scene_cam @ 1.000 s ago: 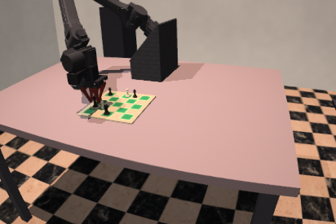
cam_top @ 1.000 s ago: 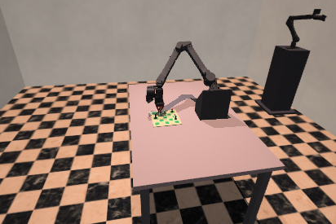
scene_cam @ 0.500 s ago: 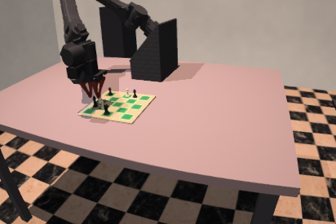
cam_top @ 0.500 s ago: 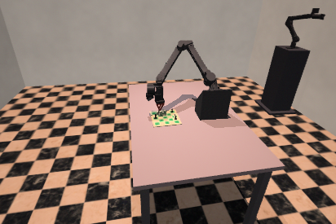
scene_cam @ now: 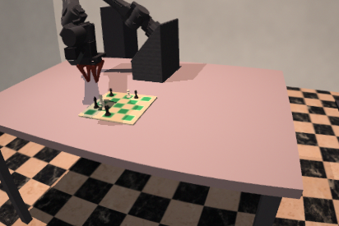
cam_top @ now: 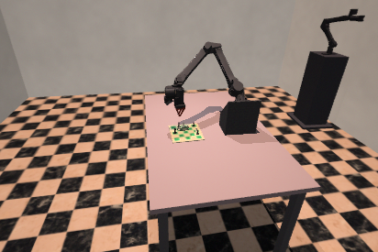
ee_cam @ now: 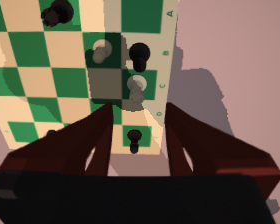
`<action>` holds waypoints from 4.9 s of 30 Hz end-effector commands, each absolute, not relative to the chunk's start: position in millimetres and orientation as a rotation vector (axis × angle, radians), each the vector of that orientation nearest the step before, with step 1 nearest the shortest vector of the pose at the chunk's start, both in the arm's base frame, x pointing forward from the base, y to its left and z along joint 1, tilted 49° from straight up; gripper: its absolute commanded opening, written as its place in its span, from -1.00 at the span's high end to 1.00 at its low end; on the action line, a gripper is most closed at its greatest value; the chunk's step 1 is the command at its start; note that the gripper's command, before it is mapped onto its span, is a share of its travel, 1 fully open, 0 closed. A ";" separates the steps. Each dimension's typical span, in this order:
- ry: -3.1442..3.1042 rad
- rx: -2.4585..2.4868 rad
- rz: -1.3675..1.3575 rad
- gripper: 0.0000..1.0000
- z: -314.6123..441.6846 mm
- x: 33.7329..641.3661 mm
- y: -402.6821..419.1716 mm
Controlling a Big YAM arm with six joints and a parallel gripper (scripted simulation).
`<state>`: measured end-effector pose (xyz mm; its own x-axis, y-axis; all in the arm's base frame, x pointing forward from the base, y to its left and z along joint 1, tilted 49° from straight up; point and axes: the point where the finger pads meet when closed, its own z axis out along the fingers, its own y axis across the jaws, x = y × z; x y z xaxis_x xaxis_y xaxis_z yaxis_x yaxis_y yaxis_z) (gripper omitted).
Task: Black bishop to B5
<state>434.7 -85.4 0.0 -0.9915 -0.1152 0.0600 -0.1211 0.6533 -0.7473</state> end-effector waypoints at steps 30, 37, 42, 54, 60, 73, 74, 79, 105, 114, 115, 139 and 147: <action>-2.896 0.149 1.304 -1.00 14.6 453.7 -70.8; -2.919 0.151 1.307 -1.00 34.2 455.5 -53.2; -2.891 0.169 1.301 -1.00 30.5 451.8 -43.3; -2.907 0.160 1.298 -1.00 69.0 450.3 -5.3; -2.907 0.124 1.296 -1.00 73.8 450.3 -12.9; -2.916 0.122 1.297 -1.00 73.5 452.2 -12.3; -2.916 0.122 1.297 -1.00 73.5 452.2 -12.3; -2.916 0.122 1.297 -1.00 73.5 452.2 -12.3; -2.916 0.122 1.297 -1.00 73.5 452.2 -12.3; -2.916 0.122 1.297 -1.00 73.5 452.2 -12.3; -2.916 0.122 1.297 -1.00 73.5 452.2 -12.3; -2.916 0.122 1.297 -1.00 73.5 452.2 -12.3; -2.916 0.122 1.297 -1.00 73.5 452.2 -12.3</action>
<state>431.4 -21.2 56.4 -0.9947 -0.0901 0.0504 -0.0973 0.6546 -0.7497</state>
